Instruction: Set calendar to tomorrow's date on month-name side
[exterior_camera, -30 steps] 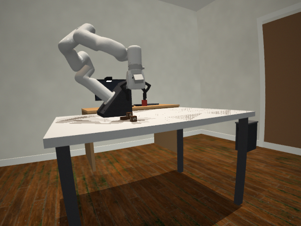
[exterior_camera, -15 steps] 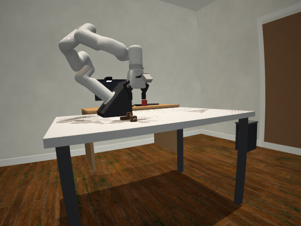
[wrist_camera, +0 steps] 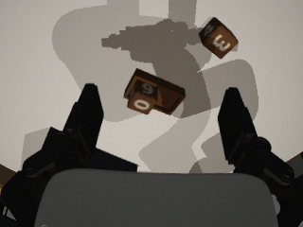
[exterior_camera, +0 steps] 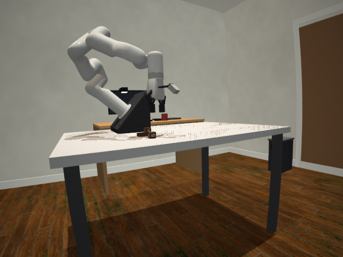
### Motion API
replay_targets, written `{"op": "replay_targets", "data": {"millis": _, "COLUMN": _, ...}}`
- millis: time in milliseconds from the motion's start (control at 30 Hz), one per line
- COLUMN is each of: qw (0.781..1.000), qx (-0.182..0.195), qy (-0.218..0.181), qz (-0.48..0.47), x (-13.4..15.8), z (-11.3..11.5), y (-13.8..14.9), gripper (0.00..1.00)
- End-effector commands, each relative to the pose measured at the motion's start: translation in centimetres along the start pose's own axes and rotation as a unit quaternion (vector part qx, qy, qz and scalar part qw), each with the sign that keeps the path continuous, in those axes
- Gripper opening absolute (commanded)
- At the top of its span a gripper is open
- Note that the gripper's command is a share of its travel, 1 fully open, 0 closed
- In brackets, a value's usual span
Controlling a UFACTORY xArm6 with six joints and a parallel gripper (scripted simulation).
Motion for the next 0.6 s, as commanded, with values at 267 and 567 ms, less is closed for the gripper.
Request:
{"op": "replay_targets", "data": {"millis": 267, "qw": 0.985, "qx": -0.003, "qy": 0.000, "qz": 0.175, "x": -0.04, "z": 0.47, "y": -0.88, "gripper": 1.00}}
{"op": "replay_targets", "data": {"millis": 567, "qw": 0.976, "qx": -0.003, "qy": 0.000, "qz": 0.216, "x": -0.02, "z": 0.55, "y": -1.12, "gripper": 1.00}}
Point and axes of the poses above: the point where the finger pads meet when closed, its own z axis back along the fingers, its own y axis across the jaws, x = y × z, the point moved 2 cm from there along z, back along the fingers, and after that the axes turned 5 degrees about z, right-handed, at the moved point
